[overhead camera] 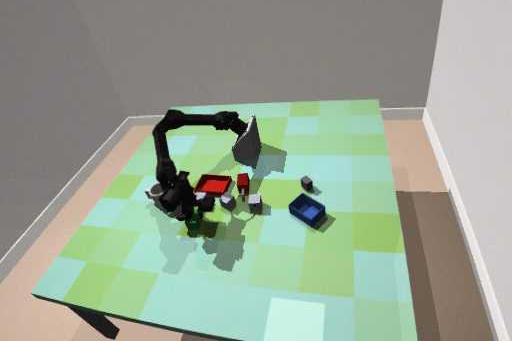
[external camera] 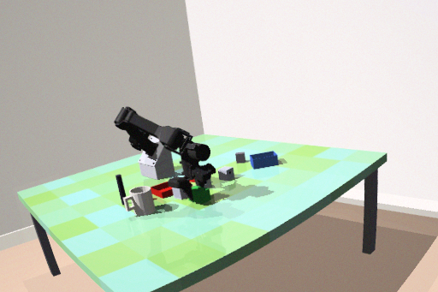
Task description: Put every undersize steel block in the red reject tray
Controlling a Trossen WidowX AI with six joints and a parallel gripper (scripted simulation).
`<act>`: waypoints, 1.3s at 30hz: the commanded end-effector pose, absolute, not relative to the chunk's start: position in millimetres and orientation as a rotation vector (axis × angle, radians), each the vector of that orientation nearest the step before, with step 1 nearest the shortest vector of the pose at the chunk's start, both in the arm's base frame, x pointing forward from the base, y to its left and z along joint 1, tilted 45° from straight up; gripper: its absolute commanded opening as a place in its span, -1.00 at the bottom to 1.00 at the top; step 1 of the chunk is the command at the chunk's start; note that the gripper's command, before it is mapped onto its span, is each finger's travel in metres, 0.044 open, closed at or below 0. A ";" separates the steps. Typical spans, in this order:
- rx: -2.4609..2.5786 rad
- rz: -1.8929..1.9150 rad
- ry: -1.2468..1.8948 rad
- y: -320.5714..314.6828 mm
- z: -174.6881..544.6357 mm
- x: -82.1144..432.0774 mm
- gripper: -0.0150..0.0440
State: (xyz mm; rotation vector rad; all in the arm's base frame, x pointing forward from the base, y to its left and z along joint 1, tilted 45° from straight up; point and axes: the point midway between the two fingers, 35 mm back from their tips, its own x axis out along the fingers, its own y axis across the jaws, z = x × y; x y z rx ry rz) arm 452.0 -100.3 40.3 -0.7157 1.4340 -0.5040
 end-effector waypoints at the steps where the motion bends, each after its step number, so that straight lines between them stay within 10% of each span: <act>1: -0.718 -0.504 1.423 -96.5 42.6 456.2 -0.49; 39: -0.717 -0.504 1.426 -87.9 49.8 466.6 -0.49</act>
